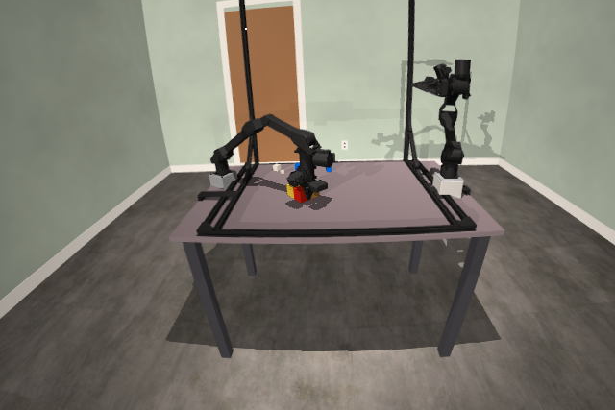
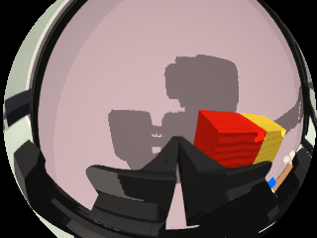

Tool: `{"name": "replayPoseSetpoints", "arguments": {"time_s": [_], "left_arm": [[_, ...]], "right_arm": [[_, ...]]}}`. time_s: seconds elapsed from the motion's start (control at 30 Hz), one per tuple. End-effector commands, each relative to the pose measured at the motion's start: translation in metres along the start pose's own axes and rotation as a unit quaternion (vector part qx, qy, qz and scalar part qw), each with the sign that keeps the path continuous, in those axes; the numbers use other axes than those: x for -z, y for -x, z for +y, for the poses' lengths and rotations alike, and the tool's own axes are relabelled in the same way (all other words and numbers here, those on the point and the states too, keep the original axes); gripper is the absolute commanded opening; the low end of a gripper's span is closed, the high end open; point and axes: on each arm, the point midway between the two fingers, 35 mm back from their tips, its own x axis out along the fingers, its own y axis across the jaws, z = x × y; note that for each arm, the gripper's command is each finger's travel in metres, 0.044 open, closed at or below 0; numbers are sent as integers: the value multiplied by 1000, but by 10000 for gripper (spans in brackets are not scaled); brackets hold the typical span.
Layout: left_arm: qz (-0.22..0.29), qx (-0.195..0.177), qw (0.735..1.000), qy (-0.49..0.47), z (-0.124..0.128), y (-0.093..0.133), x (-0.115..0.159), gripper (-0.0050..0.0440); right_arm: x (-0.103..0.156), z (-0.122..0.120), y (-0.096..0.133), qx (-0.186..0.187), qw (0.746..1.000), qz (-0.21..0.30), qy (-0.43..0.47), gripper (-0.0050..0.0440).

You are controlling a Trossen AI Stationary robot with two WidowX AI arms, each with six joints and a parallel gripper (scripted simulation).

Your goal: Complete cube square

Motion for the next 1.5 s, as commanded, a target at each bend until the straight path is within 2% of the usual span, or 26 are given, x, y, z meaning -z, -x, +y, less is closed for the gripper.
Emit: {"name": "replayPoseSetpoints", "arguments": {"time_s": [0.0, 1.47], "left_arm": [[0, 1, 1000, 1, 0, 0, 0, 400], [0, 1, 1000, 1, 0, 0, 0, 400]], "right_arm": [[0, -2, 4, -4, 1000, 2, -2, 0], [0, -9, 4, -4, 1000, 2, -2, 0]]}}
